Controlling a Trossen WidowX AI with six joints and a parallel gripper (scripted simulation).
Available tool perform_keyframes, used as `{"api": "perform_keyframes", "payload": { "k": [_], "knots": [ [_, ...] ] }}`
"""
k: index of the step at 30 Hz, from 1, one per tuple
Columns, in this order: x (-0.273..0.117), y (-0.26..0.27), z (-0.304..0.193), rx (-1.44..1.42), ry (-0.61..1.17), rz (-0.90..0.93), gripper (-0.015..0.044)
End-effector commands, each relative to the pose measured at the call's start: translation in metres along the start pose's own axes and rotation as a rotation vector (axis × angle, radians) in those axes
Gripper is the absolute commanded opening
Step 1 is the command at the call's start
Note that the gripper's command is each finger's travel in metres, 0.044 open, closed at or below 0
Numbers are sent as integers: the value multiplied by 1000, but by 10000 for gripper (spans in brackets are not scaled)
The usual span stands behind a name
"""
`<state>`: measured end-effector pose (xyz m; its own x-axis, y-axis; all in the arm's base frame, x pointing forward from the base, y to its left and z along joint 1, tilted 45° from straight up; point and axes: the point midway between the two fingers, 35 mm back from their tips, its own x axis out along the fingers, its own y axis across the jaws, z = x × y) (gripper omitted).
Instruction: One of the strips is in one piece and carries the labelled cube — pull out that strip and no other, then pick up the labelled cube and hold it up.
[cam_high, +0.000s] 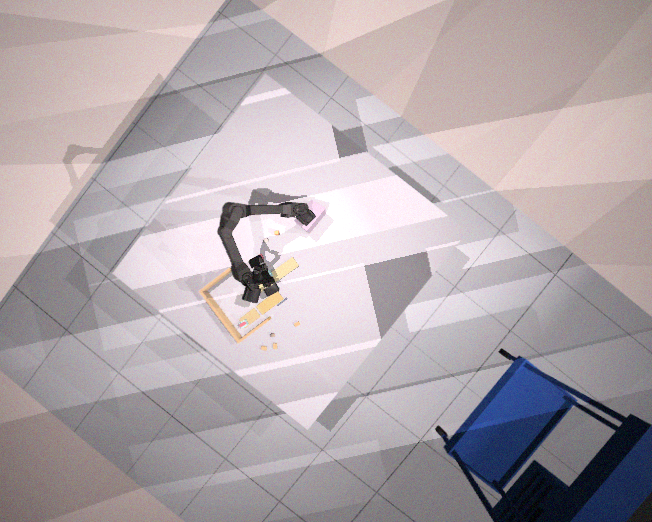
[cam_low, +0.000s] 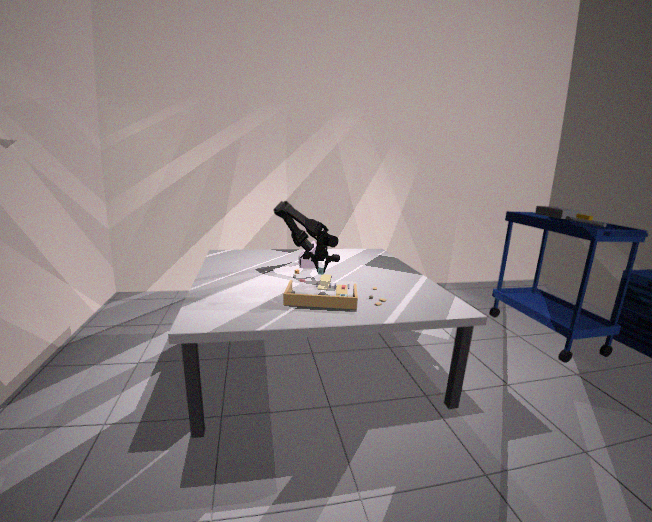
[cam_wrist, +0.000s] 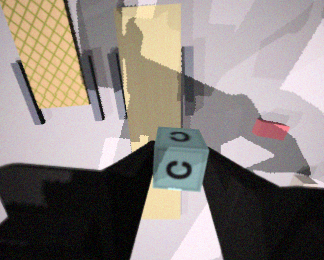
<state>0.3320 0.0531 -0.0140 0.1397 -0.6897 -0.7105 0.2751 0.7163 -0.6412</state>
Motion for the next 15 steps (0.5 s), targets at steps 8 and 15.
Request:
{"api": "perform_keyframes", "payload": {
  "k": [8, 15],
  "knots": [
    [2, -13, -29, 1, 8, -2, 0],
    [-32, -12, -29, 1, 8, 0, 0]
  ]
}}
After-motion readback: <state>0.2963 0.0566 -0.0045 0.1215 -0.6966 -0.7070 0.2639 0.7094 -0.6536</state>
